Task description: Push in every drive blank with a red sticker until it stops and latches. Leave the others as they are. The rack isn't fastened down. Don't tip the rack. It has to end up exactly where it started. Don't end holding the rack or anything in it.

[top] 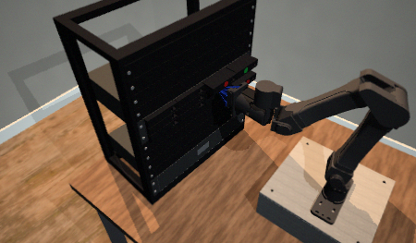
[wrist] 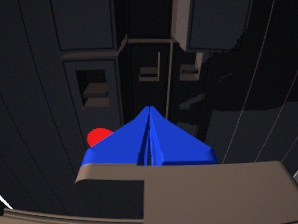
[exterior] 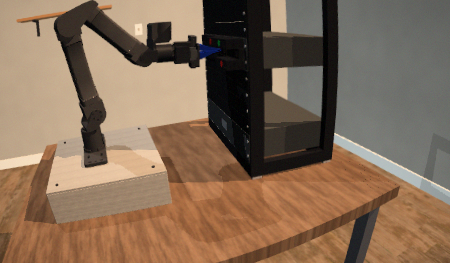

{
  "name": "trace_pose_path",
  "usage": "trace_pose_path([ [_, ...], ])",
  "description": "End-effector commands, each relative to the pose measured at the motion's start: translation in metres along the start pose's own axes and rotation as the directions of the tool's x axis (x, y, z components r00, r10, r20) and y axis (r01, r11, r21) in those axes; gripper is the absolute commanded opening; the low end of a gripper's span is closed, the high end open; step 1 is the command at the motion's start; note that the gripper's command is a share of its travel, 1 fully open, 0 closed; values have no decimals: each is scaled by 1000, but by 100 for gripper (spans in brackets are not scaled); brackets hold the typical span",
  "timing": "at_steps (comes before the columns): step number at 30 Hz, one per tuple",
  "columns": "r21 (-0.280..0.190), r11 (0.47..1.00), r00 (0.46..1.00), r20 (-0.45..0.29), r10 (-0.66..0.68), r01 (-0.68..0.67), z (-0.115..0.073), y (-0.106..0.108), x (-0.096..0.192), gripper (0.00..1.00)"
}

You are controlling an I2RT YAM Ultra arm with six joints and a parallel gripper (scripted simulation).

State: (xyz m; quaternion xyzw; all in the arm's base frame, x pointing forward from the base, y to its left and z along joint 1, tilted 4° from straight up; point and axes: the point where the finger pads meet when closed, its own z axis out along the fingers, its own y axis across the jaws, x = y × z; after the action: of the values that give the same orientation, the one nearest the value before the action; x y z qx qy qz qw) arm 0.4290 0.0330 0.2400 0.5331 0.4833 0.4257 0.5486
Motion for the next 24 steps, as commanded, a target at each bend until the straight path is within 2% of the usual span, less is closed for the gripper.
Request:
trace_pose_path([
  [1,-32,999,999,-52,3,-4,8,16,13,0],
  [24,-26,1000,998,-58,0,-2,9,15,17,0],
])
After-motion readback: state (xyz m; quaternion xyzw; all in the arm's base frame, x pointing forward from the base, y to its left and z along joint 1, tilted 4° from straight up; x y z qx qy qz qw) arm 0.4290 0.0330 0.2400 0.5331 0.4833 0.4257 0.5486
